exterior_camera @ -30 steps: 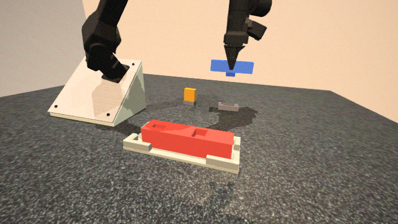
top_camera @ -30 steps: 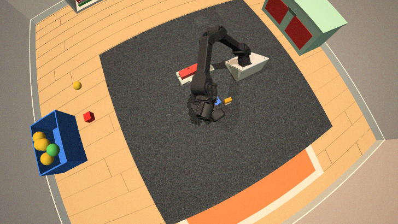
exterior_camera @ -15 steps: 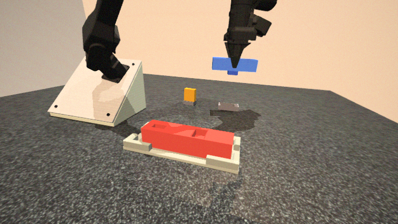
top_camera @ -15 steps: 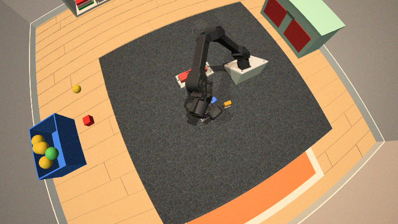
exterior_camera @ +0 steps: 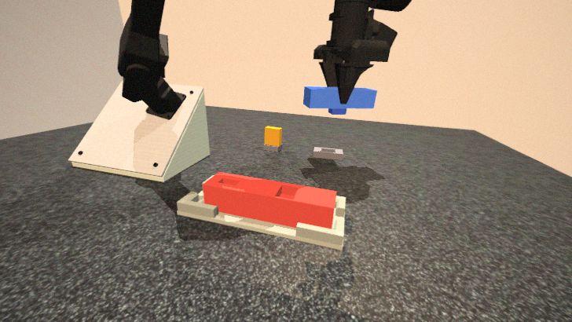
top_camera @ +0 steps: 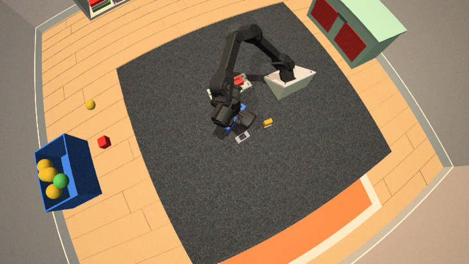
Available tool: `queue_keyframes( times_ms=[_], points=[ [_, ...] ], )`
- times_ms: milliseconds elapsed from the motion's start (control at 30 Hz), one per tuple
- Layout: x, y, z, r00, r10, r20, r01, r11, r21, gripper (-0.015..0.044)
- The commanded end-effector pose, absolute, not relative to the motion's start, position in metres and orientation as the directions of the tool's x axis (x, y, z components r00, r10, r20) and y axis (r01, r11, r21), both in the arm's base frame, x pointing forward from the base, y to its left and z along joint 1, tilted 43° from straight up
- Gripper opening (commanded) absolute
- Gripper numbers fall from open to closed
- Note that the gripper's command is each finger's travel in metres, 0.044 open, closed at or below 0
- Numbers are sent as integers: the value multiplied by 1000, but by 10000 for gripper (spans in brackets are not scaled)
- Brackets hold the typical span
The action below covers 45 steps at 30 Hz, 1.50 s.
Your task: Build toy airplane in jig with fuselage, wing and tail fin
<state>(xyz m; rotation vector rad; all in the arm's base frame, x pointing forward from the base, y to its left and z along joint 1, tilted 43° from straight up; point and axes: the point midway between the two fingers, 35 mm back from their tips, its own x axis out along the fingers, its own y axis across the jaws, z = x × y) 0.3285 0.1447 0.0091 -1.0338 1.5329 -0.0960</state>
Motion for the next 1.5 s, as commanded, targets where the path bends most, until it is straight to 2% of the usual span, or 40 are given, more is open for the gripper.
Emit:
queue_keyframes(
  times_ms=[0, 767, 1467],
  points=[
    [332, 133, 20, 129, -635, -761, -599, 562, -571, 0],
    [339, 69, 61, 133, -633, -762, -851, 321, -415, 0],
    [330, 10, 94, 135, -646, -751, -973, 58, -225, 0]
  ],
)
